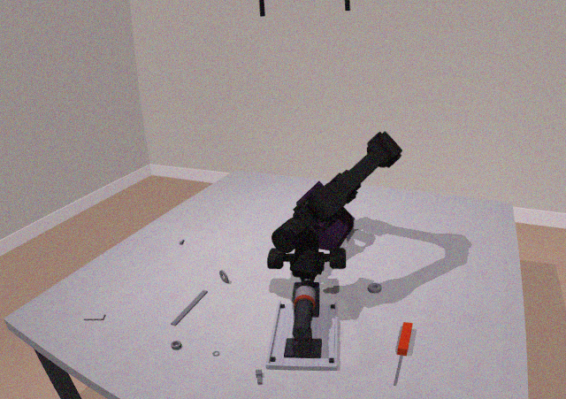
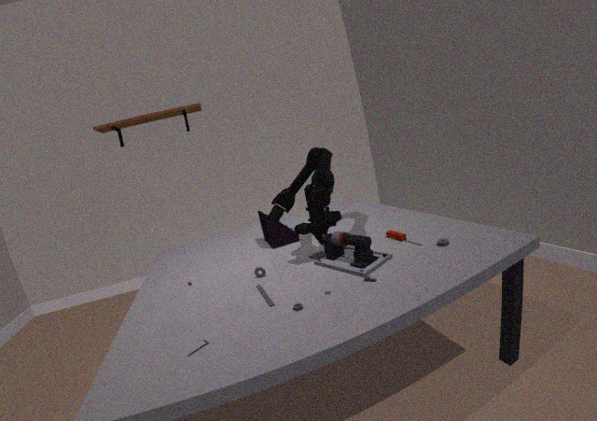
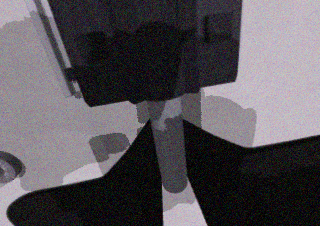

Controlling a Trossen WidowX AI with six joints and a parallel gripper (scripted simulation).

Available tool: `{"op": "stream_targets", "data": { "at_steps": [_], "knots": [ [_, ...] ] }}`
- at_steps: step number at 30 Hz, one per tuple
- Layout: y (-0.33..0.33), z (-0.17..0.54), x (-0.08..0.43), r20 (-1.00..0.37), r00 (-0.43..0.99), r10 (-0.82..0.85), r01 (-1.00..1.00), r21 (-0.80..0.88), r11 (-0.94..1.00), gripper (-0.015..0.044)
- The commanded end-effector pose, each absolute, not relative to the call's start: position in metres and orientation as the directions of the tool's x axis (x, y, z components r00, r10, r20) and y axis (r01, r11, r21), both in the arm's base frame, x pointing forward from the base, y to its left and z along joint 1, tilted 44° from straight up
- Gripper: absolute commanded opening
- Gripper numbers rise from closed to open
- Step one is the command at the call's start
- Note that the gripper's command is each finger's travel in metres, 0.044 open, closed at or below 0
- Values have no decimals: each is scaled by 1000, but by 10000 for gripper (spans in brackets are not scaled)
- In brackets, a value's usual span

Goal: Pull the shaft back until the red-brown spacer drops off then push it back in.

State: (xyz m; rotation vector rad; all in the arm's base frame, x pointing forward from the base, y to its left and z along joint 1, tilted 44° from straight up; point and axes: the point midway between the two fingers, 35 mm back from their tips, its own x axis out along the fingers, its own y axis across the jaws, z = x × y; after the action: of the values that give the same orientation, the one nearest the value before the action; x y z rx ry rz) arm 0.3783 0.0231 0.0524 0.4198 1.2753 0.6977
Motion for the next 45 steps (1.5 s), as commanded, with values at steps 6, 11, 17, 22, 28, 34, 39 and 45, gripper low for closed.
{"op": "stream_targets", "data": {
  "at_steps": [6,11,17,22,28,34,39,45],
  "knots": [
    [23,52,377,-721,130,681,-243,643,727,0],
    [23,52,376,-721,130,681,-243,643,727,0],
    [23,52,375,-721,130,681,-243,643,727,0],
    [23,51,375,-721,130,681,-243,643,727,0],
    [23,51,374,-721,130,681,-243,643,727,0],
    [23,51,374,-721,130,681,-243,643,727,0],
    [23,51,373,-721,130,681,-243,643,727,0],
    [22,51,372,-721,130,681,-243,643,727,0]
  ]
}}
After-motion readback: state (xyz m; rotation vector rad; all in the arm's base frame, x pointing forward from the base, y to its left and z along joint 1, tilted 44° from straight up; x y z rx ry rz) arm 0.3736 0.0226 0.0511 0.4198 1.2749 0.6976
